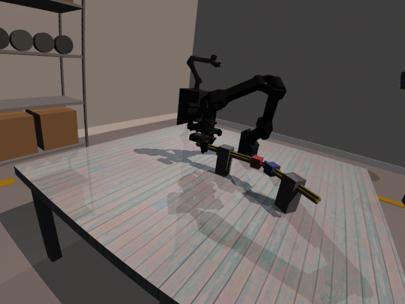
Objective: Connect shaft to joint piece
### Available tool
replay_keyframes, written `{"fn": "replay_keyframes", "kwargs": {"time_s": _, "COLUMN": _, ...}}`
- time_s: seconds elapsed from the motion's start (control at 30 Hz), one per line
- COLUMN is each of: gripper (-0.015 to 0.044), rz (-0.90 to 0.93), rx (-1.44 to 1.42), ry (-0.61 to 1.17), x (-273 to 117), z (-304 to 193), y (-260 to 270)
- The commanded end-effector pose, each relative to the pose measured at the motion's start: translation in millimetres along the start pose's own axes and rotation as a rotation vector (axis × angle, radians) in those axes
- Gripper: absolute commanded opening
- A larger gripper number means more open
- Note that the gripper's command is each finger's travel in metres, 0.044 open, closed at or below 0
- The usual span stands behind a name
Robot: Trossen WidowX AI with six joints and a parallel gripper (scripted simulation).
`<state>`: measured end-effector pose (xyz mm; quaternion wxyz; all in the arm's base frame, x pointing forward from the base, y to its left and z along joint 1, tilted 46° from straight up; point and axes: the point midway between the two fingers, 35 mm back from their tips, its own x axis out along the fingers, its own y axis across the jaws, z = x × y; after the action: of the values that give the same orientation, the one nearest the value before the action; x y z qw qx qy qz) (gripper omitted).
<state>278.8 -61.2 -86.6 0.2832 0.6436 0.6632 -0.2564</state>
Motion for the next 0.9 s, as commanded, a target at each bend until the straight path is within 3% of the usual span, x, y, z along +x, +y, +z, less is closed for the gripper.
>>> {"fn": "replay_keyframes", "kwargs": {"time_s": 0.0, "gripper": 0.0172, "rz": 0.000, "rx": -0.002, "ry": 0.000, "x": -0.2, "z": 0.0, "y": 0.3}}
{"fn": "replay_keyframes", "kwargs": {"time_s": 0.33, "gripper": 0.0434, "rz": 0.000, "rx": -0.002, "ry": 0.000, "x": -0.2, "z": 0.0, "y": 0.3}}
{"fn": "replay_keyframes", "kwargs": {"time_s": 0.67, "gripper": 0.0440, "rz": 0.000, "rx": -0.002, "ry": 0.000, "x": -0.2, "z": 0.0, "y": 0.3}}
{"fn": "replay_keyframes", "kwargs": {"time_s": 0.87, "gripper": 0.0440, "rz": 0.003, "rx": 0.001, "ry": 0.006, "x": -29.1, "z": -0.3, "y": -0.2}}
